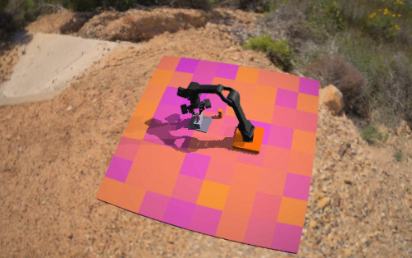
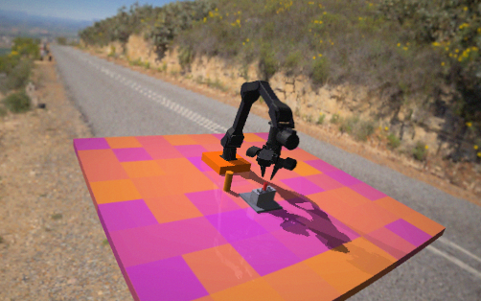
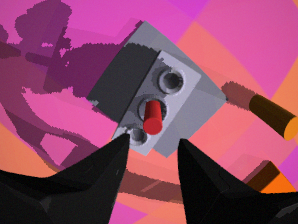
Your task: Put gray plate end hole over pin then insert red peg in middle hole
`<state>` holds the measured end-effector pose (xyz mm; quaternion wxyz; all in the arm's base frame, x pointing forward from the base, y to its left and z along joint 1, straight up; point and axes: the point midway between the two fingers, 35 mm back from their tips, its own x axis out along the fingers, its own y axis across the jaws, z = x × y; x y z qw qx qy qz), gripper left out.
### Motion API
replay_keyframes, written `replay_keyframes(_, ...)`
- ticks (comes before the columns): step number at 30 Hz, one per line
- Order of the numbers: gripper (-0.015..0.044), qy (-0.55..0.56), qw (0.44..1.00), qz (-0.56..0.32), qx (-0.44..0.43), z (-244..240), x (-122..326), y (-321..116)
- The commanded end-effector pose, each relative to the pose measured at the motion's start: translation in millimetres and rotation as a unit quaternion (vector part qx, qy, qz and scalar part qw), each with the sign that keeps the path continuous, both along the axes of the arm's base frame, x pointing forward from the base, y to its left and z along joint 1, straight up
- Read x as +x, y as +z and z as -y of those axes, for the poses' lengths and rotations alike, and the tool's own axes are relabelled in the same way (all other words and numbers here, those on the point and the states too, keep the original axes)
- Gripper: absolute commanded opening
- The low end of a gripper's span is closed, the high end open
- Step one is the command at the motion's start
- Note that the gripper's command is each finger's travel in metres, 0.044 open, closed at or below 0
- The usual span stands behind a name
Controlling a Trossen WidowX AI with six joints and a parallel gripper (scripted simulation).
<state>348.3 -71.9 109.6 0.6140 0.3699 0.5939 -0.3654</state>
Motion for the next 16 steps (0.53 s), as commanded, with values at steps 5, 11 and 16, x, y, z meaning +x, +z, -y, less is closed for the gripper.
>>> replay_keyframes(5,0.0150,-0.001,1.000,0.001,-0.001,-0.5,-0.7,5.9)
replay_keyframes(11,0.0150,-0.001,1.000,0.001,-0.001,-1.2,-1.5,9.2)
replay_keyframes(16,0.0150,-0.001,1.000,0.001,-0.001,-1.7,-2.2,11.9)
